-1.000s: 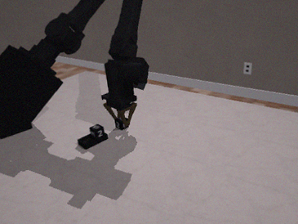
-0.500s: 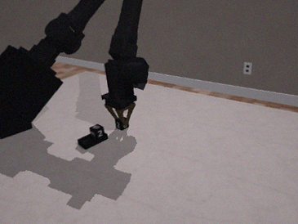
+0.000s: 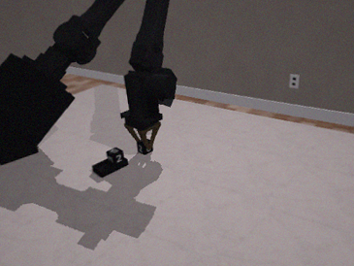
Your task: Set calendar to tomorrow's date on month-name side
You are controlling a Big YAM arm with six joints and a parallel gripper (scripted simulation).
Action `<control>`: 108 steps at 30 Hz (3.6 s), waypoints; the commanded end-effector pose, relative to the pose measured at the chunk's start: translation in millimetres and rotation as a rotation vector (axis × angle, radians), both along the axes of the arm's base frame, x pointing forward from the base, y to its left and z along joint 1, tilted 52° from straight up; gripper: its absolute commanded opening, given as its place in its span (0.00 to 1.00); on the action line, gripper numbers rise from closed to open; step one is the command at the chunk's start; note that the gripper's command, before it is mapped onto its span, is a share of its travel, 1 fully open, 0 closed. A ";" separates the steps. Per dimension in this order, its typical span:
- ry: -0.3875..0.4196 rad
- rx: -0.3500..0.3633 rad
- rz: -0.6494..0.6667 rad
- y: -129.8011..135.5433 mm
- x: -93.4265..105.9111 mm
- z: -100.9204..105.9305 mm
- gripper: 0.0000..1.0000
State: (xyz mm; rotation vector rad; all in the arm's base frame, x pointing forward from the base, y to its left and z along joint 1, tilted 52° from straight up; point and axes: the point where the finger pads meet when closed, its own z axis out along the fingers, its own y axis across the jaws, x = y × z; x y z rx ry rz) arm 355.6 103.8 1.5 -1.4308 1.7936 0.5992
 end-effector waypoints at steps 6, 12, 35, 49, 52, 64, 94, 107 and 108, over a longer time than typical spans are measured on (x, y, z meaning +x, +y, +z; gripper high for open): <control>0.014 0.003 0.009 5.8 -2.5 -1.9 0.27; 0.013 0.002 0.013 5.5 -3.5 -0.2 0.27; 0.008 0.004 -0.012 -79.3 -27.1 59.6 0.27; -0.001 -0.017 -0.022 -118.3 -16.4 31.9 0.27; 0.004 -0.017 -0.026 -132.5 -18.9 16.7 0.27; -0.023 -0.022 -0.001 -166.1 -27.6 -26.2 0.27; 0.037 0.016 -0.014 -119.7 -33.8 -66.2 0.27; 0.021 0.007 -0.013 -109.3 -23.0 -73.9 0.27; 0.023 0.008 -0.013 -108.9 -23.7 -74.6 0.27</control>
